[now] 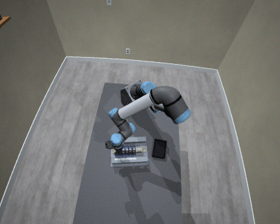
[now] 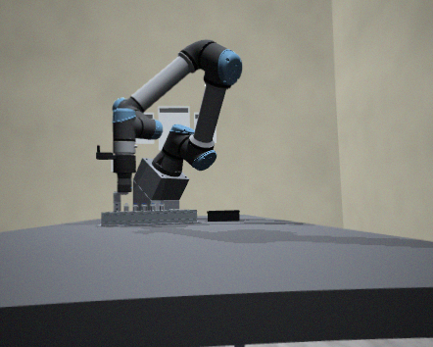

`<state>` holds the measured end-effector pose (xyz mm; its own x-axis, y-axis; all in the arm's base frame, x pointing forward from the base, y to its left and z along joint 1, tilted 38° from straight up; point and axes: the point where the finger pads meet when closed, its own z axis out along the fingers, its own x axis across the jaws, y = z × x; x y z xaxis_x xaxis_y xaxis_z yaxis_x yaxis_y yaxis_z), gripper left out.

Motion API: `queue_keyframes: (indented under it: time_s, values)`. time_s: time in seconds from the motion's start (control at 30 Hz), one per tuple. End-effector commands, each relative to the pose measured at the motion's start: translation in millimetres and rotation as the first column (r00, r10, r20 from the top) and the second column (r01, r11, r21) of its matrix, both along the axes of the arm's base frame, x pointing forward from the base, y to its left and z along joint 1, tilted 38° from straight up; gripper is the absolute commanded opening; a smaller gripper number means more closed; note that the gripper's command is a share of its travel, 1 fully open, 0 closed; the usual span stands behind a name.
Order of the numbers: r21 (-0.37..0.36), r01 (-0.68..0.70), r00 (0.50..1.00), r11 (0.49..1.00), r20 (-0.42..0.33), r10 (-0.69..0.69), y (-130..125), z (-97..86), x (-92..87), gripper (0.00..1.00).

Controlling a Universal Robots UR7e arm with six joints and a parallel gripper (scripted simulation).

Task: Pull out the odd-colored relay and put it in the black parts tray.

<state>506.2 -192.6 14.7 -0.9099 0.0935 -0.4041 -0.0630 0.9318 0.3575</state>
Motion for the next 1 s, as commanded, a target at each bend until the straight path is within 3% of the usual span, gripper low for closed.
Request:
queue_keyframes:
  time_s: [0.0,0.97]
  values:
    - [0.0,0.004,1.0,1.0,0.01,-0.004,-0.4,0.0,-0.3,0.0]
    - [0.004,0.023,0.998,1.0,0.058,-0.023,-0.3,-0.4,-1.4,0.0]
